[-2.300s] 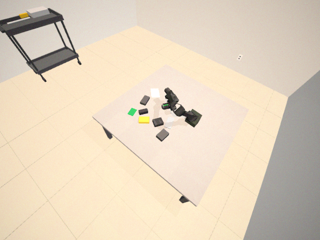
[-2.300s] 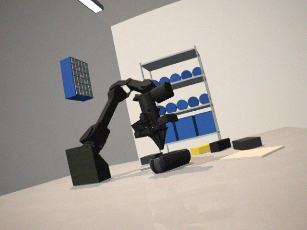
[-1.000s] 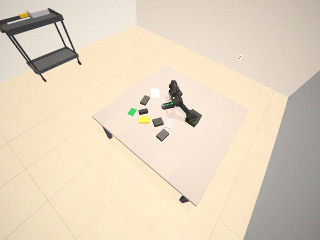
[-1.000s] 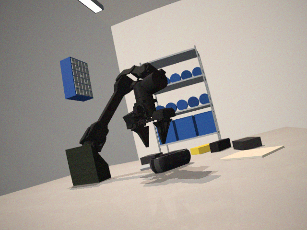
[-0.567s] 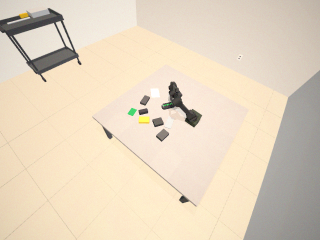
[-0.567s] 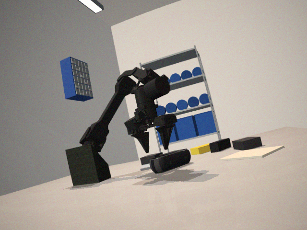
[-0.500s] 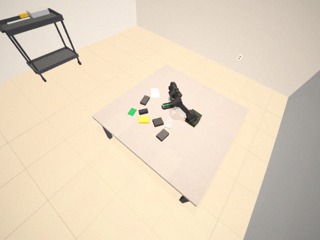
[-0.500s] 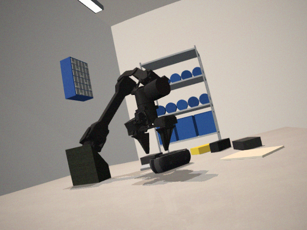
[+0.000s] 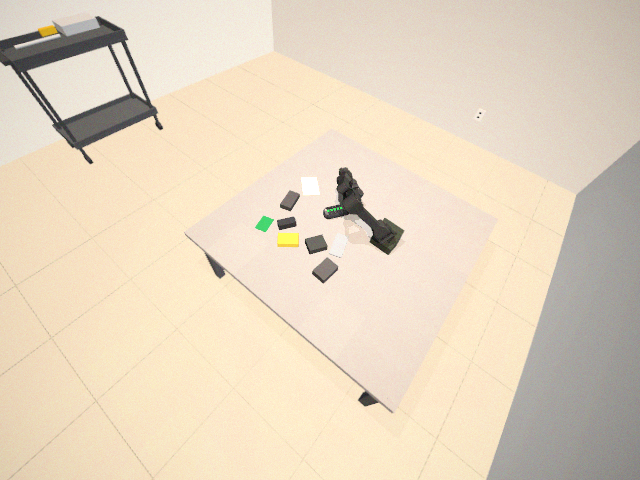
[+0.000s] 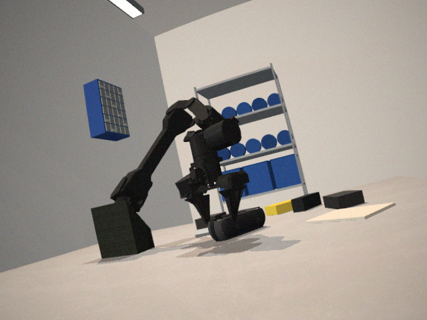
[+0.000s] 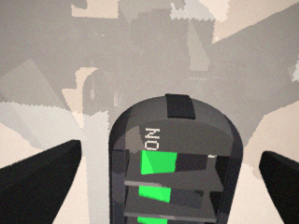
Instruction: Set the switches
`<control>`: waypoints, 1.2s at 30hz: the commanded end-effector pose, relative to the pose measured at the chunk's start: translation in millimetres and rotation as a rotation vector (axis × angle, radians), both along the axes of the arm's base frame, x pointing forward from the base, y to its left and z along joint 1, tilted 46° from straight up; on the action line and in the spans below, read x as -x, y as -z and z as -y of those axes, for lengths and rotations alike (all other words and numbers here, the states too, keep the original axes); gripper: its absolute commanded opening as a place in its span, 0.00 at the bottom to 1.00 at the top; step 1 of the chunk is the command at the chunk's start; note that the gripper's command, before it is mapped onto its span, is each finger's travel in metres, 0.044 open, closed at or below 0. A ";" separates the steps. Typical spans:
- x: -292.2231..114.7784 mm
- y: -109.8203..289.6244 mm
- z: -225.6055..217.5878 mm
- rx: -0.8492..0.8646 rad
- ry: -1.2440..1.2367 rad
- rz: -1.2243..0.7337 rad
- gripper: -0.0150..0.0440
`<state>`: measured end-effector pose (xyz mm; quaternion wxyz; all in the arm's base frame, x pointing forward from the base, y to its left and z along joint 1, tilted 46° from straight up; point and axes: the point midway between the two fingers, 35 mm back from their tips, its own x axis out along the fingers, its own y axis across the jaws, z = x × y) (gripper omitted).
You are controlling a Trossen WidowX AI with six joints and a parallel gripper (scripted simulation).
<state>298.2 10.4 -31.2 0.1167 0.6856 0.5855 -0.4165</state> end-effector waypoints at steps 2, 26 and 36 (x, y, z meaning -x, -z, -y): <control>2.7 6.0 -6.5 -0.006 0.005 -0.008 1.00; 2.4 5.9 -8.1 -0.006 0.005 -0.008 0.49; -0.6 0.2 -13.8 -0.007 0.005 -0.008 0.25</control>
